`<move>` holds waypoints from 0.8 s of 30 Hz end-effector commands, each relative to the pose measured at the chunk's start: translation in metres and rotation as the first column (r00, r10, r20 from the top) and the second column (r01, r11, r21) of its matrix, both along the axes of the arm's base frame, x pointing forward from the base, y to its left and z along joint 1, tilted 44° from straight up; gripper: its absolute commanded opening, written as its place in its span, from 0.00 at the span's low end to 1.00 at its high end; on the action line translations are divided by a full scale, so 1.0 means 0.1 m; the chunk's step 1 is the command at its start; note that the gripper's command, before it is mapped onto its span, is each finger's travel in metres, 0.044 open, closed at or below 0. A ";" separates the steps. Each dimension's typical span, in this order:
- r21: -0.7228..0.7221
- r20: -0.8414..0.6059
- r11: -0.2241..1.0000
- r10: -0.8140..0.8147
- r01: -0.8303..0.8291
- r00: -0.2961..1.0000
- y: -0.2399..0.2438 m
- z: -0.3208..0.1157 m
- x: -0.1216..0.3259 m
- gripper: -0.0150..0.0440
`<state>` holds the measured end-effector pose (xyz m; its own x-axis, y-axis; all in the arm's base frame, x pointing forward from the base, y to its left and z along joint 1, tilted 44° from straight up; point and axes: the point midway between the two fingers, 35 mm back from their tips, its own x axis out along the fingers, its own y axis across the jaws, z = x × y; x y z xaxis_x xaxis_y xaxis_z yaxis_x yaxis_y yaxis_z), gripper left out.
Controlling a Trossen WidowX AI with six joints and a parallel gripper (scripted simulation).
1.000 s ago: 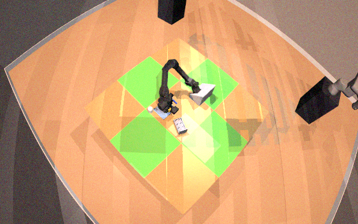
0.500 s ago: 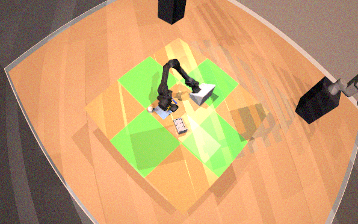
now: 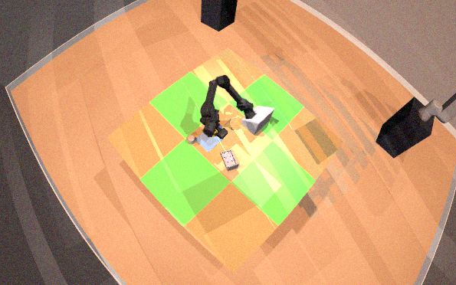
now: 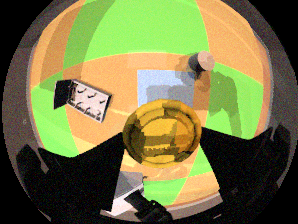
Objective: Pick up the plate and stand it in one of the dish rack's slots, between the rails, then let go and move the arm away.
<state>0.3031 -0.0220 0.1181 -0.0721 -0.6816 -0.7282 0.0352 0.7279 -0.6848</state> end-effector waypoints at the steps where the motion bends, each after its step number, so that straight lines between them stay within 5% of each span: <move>1: 0.002 0.009 1.000 -0.001 0.001 1.000 0.11 0.10 0.02 0.25; 10: -0.006 0.025 1.000 -0.019 0.020 1.000 0.29 0.24 0.02 0.25; 24: 0.024 0.327 0.940 -0.330 0.341 0.886 0.90 -0.34 -0.08 0.25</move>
